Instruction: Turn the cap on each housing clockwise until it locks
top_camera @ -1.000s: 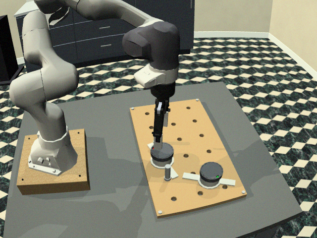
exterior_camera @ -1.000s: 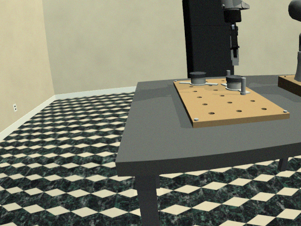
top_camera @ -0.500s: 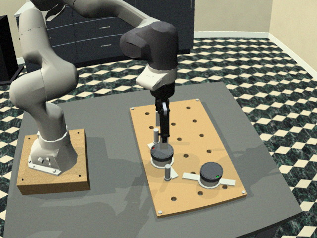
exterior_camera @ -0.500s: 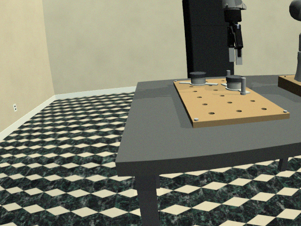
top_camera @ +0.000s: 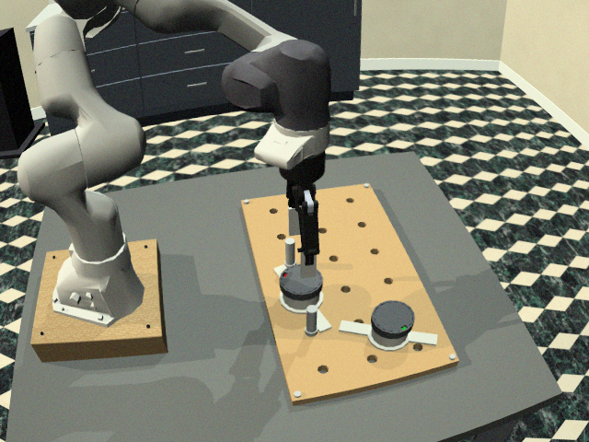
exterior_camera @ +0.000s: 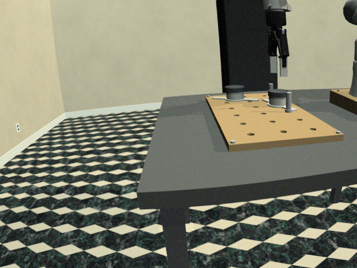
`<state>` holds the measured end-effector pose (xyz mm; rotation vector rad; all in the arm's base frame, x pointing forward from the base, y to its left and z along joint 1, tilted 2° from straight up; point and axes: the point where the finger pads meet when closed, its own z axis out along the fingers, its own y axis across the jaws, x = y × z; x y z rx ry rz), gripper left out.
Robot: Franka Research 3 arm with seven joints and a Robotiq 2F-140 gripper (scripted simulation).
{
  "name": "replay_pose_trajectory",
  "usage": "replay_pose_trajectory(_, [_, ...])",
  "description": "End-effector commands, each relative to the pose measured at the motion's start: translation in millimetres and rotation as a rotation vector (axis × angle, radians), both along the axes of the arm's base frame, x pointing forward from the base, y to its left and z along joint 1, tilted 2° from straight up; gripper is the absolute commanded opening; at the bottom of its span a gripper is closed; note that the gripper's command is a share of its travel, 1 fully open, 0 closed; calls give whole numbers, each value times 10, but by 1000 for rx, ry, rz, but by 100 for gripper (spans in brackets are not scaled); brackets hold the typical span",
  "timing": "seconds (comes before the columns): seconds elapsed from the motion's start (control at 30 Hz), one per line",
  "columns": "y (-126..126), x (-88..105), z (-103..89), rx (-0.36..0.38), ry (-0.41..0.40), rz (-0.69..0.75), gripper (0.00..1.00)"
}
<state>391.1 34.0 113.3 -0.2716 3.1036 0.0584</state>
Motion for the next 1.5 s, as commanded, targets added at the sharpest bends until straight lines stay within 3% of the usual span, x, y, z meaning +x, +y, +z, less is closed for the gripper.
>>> replay_pose_trajectory(0.0, [-19,-4,-4,-5,-2,21,78])
replay_pose_trajectory(0.6, [-18,-3,-57,-4,-2,24,78])
replay_pose_trajectory(1.47, [-13,2,-330,-4,-2,24,78])
